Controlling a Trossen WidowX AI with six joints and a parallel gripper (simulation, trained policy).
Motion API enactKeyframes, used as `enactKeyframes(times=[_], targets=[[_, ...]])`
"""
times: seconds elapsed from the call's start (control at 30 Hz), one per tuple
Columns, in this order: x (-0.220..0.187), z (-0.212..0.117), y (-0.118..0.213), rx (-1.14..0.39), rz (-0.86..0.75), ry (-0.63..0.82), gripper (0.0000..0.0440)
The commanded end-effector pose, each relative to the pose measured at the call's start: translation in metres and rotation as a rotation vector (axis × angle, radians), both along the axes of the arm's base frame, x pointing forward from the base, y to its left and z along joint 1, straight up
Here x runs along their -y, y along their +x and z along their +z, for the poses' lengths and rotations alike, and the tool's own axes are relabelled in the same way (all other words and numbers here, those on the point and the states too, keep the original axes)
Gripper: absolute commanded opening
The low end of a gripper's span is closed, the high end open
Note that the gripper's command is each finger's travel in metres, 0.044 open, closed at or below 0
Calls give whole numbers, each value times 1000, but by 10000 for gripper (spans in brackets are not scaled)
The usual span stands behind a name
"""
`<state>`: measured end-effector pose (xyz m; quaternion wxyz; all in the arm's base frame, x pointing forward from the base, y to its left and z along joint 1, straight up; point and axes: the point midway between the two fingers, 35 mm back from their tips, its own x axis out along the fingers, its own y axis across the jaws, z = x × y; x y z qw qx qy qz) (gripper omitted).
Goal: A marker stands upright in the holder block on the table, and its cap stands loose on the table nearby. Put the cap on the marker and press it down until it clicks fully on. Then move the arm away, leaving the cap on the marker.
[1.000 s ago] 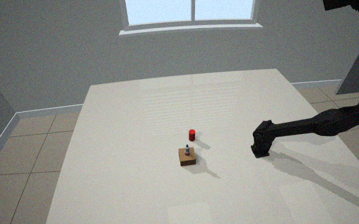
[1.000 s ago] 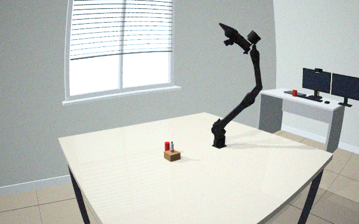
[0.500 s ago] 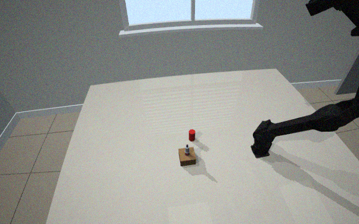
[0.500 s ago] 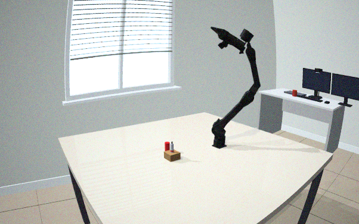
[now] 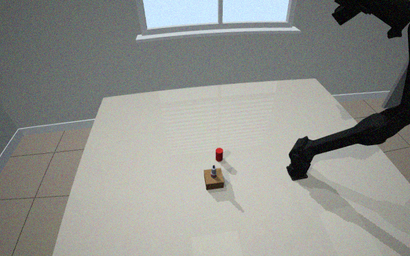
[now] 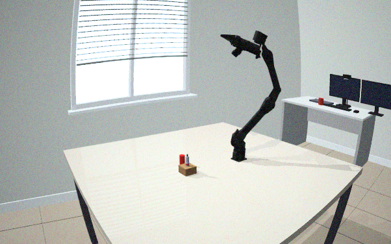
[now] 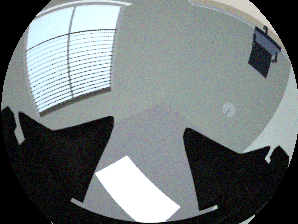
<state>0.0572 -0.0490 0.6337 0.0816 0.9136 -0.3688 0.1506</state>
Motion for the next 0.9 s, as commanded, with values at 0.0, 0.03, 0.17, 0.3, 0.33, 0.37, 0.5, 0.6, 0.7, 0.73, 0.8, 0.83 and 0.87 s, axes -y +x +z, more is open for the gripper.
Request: enactKeyframes(times=[0.0, 0.03, 0.17, 0.3, 0.33, 0.37, 0.5, 0.6, 0.7, 0.73, 0.8, 0.83, 0.87], targets=[[10, -9, 12, -36, 25, 46, 323], [11, -11, 15, -44, 30, 55, 323], [17, -20, 24, -75, 51, 92, 323], [23, -29, 33, -106, 71, 128, 323], [24, -31, 35, -114, 76, 138, 323], [26, -33, 37, -122, 81, 146, 323], [31, -42, 46, -158, 98, 179, 323], [35, -50, 53, -187, 111, 203, 323], [38, -56, 60, -212, 124, 227, 315], [40, -59, 62, -219, 127, 233, 308], [42, -63, 67, -235, 135, 247, 297], [43, -66, 69, -242, 140, 254, 295], [44, -68, 71, -252, 145, 263, 297]])
